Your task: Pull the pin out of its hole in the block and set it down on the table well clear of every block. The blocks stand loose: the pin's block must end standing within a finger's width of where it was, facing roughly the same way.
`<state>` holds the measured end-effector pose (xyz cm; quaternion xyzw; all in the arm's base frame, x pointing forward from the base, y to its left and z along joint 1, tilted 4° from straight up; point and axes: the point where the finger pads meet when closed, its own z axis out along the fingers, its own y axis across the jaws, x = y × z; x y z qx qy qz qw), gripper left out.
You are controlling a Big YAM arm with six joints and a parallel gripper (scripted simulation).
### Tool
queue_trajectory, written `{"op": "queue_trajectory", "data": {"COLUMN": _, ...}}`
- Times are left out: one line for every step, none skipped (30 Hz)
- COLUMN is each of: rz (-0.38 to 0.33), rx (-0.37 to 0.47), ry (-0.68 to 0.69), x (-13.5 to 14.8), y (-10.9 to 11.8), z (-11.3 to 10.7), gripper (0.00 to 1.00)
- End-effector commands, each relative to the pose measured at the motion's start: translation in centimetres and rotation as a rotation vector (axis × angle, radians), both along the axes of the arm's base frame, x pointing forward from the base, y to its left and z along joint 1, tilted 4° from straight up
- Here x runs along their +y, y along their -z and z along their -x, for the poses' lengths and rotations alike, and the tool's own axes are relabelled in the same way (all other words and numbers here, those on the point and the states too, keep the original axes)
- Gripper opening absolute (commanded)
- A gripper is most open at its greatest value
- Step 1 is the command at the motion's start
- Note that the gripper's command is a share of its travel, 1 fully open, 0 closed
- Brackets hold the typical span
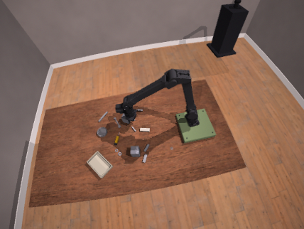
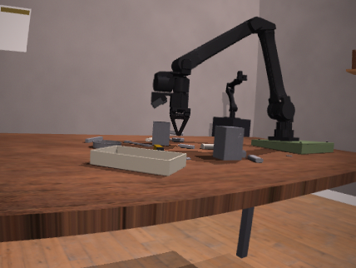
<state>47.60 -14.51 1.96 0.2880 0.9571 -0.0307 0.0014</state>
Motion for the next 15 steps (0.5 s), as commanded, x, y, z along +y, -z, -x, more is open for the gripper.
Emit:
{"op": "queue_trajectory", "data": {"rz": -0.001, "rx": 0.011, "ry": -0.004, "x": 0.07, "y": 0.76, "z": 0.78, "gripper": 0.00}}
{"op": "queue_trajectory", "data": {"rz": -0.001, "rx": 0.011, "ry": -0.004, "x": 0.08, "y": 0.76, "z": 0.78, "gripper": 0.00}}
{"op": "queue_trajectory", "data": {"rz": -0.001, "rx": 0.011, "ry": -0.004, "x": 0.08, "y": 0.76, "z": 0.78, "gripper": 0.00}}
{"op": "queue_trajectory", "data": {"rz": -0.001, "rx": 0.011, "ry": -0.004, "x": 0.08, "y": 0.76, "z": 0.78, "gripper": 0.00}}
{"op": "queue_trajectory", "data": {"rz": -0.001, "rx": 0.011, "ry": -0.004, "x": 0.08, "y": 0.76, "z": 0.78, "gripper": 0.00}}
{"op": "queue_trajectory", "data": {"rz": -0.001, "rx": 0.011, "ry": -0.004, "x": 0.08, "y": 0.76, "z": 0.79, "gripper": 0.00}}
{"op": "queue_trajectory", "data": {"rz": -0.001, "rx": 0.011, "ry": -0.004, "x": 0.09, "y": 0.76, "z": 0.80, "gripper": 0.00}}
{"op": "queue_trajectory", "data": {"rz": -0.002, "rx": 0.011, "ry": -0.004, "x": 0.11, "y": 0.77, "z": 0.84, "gripper": 0.00}}
{"op": "queue_trajectory", "data": {"rz": -0.002, "rx": 0.012, "ry": -0.004, "x": 0.14, "y": 0.77, "z": 0.89, "gripper": 0.00}}
{"op": "queue_trajectory", "data": {"rz": -0.002, "rx": 0.012, "ry": -0.004, "x": 0.18, "y": 0.77, "z": 0.95, "gripper": 0.00}}
{"op": "queue_trajectory", "data": {"rz": -0.002, "rx": 0.012, "ry": -0.004, "x": 0.21, "y": 0.78, "z": 1.00, "gripper": 0.00}}
{"op": "queue_trajectory", "data": {"rz": -0.003, "rx": 0.013, "ry": -0.004, "x": 0.23, "y": 0.78, "z": 1.03, "gripper": 0.00}}
{"op": "queue_trajectory", "data": {"rz": -0.003, "rx": 0.013, "ry": -0.004, "x": 0.24, "y": 0.78, "z": 1.05, "gripper": 0.00}}
{"op": "queue_trajectory", "data": {"rz": -0.003, "rx": 0.013, "ry": -0.004, "x": 0.24, "y": 0.78, "z": 1.05, "gripper": 0.00}}
{"op": "queue_trajectory", "data": {"rz": -0.003, "rx": 0.013, "ry": -0.004, "x": 0.24, "y": 0.78, "z": 1.05, "gripper": 0.00}}
